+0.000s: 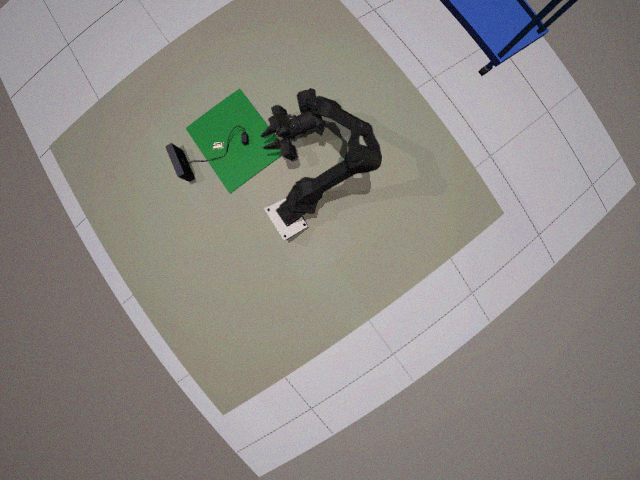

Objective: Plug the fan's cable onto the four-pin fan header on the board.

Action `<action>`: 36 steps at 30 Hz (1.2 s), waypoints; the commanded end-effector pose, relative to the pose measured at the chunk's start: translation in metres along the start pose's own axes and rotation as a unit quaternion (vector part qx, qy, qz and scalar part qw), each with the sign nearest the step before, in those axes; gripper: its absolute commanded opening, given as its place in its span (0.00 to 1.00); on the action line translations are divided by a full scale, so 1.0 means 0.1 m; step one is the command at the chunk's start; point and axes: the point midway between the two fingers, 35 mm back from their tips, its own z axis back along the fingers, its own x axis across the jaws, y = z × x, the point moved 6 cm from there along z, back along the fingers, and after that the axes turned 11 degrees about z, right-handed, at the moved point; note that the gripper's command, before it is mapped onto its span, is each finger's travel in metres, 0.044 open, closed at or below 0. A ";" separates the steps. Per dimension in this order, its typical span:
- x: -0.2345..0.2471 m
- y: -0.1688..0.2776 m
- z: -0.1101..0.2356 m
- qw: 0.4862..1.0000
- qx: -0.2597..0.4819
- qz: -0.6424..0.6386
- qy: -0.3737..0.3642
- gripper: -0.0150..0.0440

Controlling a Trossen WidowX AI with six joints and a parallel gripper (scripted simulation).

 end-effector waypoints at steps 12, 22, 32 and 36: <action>-0.03 -0.14 -0.17 0.984 0.149 -0.055 -0.085 0.60; -0.06 -0.27 -0.26 0.956 0.264 -0.075 -0.102 0.60; -0.10 -0.42 -0.31 0.921 0.373 -0.078 -0.081 0.60; -0.12 -0.49 -0.32 0.905 0.414 -0.076 -0.063 0.60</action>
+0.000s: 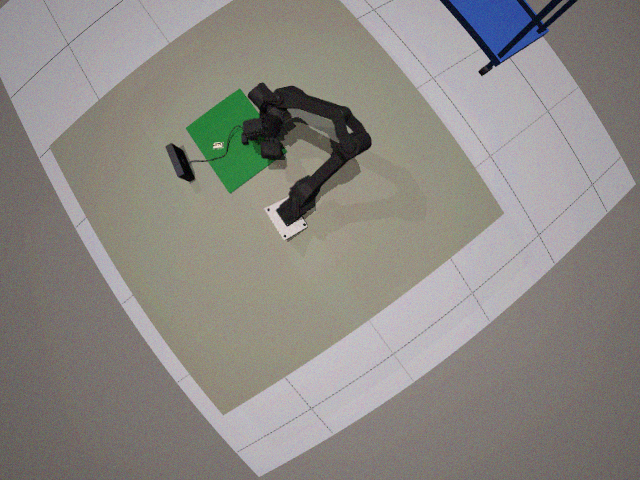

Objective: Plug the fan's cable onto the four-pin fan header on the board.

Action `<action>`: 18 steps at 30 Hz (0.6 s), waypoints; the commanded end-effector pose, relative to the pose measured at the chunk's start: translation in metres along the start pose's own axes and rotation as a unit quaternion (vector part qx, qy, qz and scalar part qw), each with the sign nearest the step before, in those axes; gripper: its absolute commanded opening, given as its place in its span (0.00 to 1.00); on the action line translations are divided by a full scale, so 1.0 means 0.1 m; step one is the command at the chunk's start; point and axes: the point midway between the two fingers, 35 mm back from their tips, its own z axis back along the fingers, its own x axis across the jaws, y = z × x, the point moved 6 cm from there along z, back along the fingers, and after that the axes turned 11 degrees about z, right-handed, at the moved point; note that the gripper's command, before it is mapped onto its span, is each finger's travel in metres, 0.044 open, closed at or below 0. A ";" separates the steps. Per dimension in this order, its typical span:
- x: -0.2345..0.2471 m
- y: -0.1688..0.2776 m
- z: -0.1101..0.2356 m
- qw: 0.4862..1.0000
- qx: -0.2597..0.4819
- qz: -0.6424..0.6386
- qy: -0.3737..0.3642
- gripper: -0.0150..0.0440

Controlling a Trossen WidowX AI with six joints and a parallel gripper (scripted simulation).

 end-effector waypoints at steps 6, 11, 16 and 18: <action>-0.03 -0.13 0.12 0.995 0.086 -0.022 0.053 0.60; -0.04 -0.22 0.20 0.986 0.130 -0.033 0.095 0.60; -0.04 -0.31 0.27 0.976 0.162 -0.043 0.137 0.60; -0.03 -0.27 0.23 0.982 0.148 -0.035 0.116 0.60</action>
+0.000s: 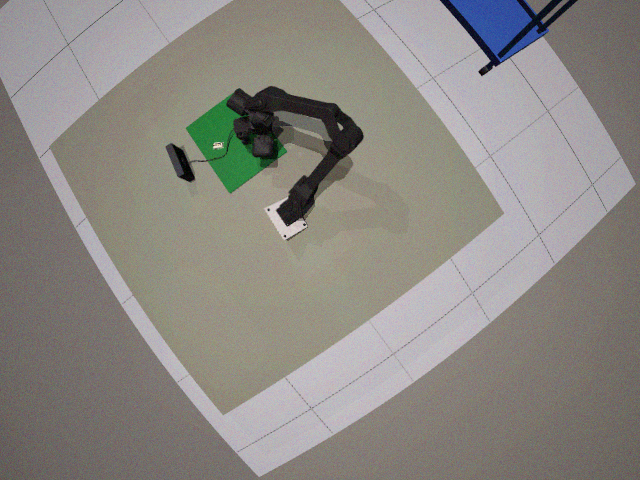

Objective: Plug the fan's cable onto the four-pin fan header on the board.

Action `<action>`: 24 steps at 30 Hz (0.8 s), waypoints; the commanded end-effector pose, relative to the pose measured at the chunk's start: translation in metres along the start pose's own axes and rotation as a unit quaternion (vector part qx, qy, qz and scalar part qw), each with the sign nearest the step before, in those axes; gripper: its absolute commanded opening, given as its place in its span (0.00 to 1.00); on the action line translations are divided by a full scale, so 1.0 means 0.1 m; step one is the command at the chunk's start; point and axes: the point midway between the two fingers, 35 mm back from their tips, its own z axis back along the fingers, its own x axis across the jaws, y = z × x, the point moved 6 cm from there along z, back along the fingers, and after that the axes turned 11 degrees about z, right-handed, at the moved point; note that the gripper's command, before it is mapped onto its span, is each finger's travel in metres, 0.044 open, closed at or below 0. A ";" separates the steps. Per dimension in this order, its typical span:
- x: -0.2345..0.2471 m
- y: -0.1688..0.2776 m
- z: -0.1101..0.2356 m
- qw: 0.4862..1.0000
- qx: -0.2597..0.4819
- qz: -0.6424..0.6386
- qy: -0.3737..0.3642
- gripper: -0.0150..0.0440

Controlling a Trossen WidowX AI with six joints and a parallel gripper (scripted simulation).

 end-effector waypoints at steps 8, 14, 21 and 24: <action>-0.06 -0.14 0.15 0.991 0.000 -0.137 0.001 0.96; -0.10 -0.41 0.43 0.931 0.000 -0.366 0.006 1.00; -0.07 -0.73 0.75 0.795 -0.001 -0.606 0.015 1.00; -0.04 -0.83 0.86 0.736 -0.003 -0.676 0.019 1.00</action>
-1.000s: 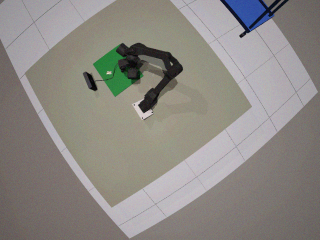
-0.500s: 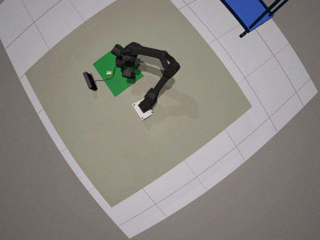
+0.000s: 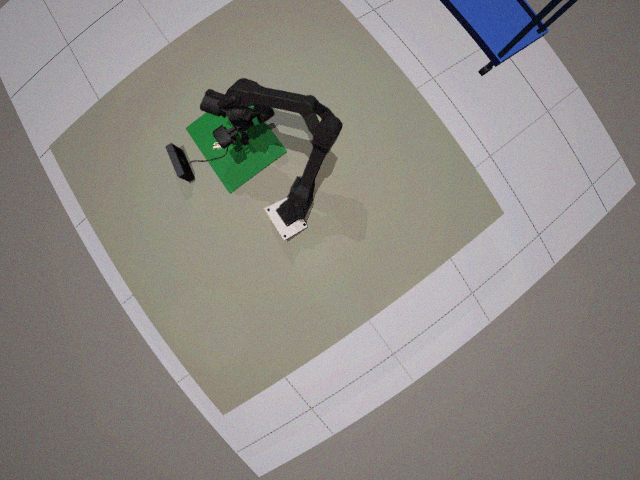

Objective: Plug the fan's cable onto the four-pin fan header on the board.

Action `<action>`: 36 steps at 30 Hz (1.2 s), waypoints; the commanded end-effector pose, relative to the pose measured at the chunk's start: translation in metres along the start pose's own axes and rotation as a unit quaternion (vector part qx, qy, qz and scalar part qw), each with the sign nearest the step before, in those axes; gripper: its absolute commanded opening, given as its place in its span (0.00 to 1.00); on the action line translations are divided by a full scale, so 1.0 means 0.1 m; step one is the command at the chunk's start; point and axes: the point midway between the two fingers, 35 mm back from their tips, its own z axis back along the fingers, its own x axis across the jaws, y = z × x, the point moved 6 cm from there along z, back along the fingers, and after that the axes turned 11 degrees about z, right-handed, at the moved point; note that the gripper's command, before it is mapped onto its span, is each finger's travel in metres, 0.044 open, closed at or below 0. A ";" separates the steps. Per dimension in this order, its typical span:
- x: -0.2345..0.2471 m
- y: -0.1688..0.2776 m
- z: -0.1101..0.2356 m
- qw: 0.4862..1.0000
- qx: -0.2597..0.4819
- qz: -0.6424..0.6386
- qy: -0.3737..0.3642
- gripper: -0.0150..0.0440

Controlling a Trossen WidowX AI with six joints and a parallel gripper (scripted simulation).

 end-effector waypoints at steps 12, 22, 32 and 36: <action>0.27 -0.14 0.31 0.966 -0.003 -0.257 0.006 1.00; 0.25 -0.17 -0.49 0.966 -0.004 -0.258 0.006 1.00; 0.25 -0.14 -0.71 0.966 -0.004 -0.258 0.007 1.00; 0.25 -0.14 -0.77 0.966 -0.004 -0.258 0.007 1.00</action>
